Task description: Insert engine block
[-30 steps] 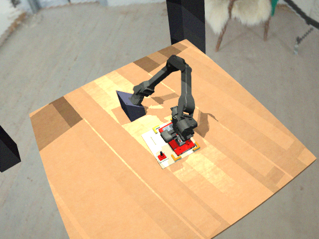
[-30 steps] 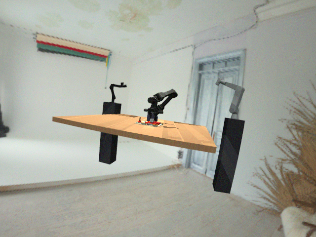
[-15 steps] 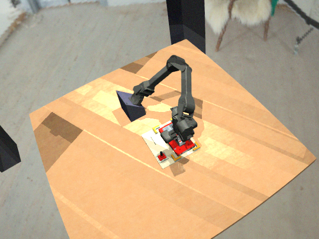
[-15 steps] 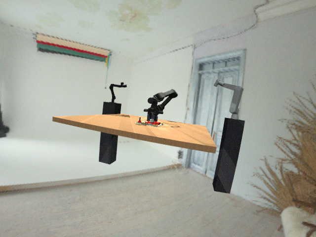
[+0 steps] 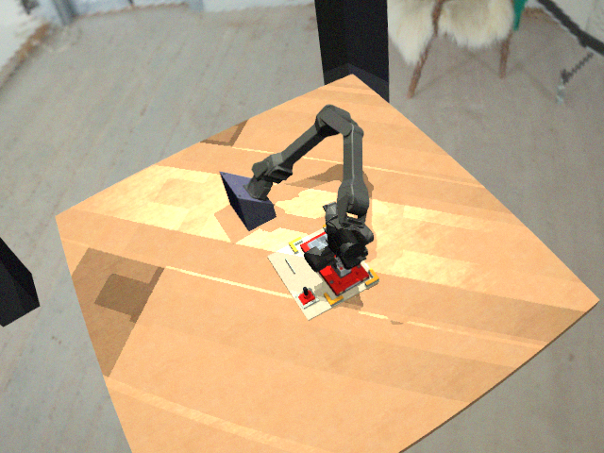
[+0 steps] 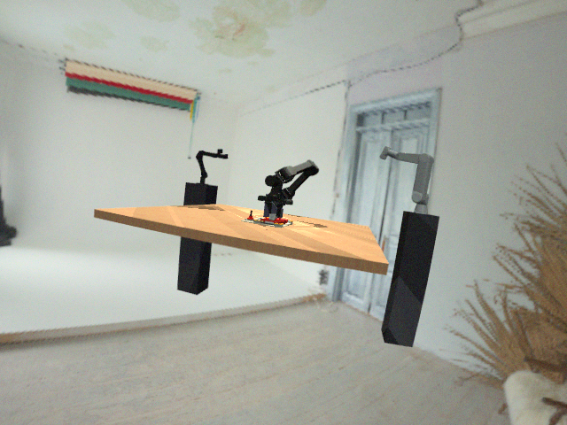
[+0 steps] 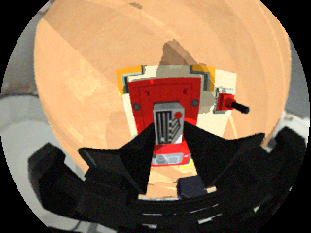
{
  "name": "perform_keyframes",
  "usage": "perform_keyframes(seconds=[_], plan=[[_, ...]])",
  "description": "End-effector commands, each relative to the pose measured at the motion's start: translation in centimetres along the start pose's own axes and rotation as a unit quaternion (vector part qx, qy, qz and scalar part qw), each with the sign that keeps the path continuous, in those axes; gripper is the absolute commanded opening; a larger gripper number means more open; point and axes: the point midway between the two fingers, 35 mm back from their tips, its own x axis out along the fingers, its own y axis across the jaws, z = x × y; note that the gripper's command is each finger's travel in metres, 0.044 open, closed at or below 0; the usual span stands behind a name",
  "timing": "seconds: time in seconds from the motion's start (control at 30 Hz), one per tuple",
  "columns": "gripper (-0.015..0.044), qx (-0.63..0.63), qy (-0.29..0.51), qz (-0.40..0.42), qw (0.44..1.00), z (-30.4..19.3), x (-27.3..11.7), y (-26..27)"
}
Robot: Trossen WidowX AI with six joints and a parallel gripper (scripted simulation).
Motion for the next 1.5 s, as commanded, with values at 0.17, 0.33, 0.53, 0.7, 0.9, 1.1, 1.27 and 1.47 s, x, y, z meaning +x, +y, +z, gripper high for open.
perform_keyframes(seconds=[0.17, 0.33, 0.53, 0.7, 0.9, 1.1, 1.27, 1.47], plan=[[0.0159, 0.003, 0.001, 0.002, 1.0, -0.04, 0.23, 0.01], [0.0159, 0.003, 0.001, 0.002, 1.0, -0.04, 0.31, 0.01], [0.0159, 0.003, 0.001, 0.002, 1.0, -0.05, 0.41, 0.02], [0.0159, 0.003, 0.001, 0.002, 1.0, -0.05, 0.48, 0.02], [0.0159, 0.003, 0.001, 0.002, 1.0, -0.05, 0.58, 0.02], [0.0159, 0.003, 0.001, 0.002, 1.0, -0.06, 0.67, 0.03], [0.0159, 0.003, 0.001, 0.002, 1.0, -0.06, 0.75, 0.03], [0.0264, 0.0, 0.0, 0.0, 1.0, -0.01, 0.64, 0.02]])
